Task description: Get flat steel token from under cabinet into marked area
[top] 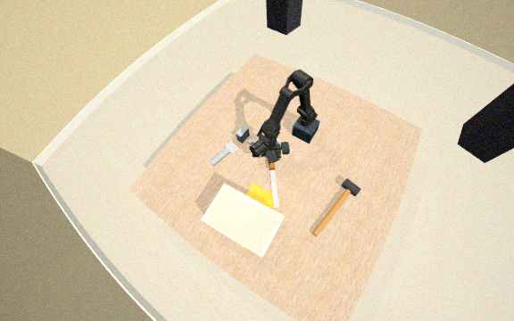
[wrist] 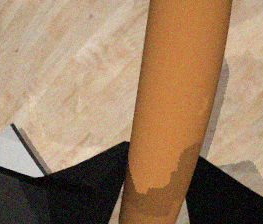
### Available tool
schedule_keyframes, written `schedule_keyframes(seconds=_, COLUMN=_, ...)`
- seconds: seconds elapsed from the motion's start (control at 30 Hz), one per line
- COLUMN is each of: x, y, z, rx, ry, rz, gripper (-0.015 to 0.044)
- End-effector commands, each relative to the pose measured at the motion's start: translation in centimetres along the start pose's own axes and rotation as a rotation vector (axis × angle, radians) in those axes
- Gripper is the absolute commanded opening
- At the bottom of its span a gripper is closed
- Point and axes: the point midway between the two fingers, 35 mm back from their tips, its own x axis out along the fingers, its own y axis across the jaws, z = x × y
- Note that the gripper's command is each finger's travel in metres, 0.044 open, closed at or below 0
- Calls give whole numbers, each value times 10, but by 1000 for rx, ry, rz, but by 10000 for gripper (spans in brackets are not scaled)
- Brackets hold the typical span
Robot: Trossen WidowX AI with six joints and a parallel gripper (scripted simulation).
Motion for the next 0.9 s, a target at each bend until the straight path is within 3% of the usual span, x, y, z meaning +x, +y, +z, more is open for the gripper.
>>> schedule_keyframes(seconds=0.0, x=-1, y=-6, z=-3, rx=3, ry=-1, rz=-6, gripper=0)
schedule_keyframes(seconds=0.87, x=-1, y=-26, z=-22, rx=3, ry=1, rz=-7, gripper=0)
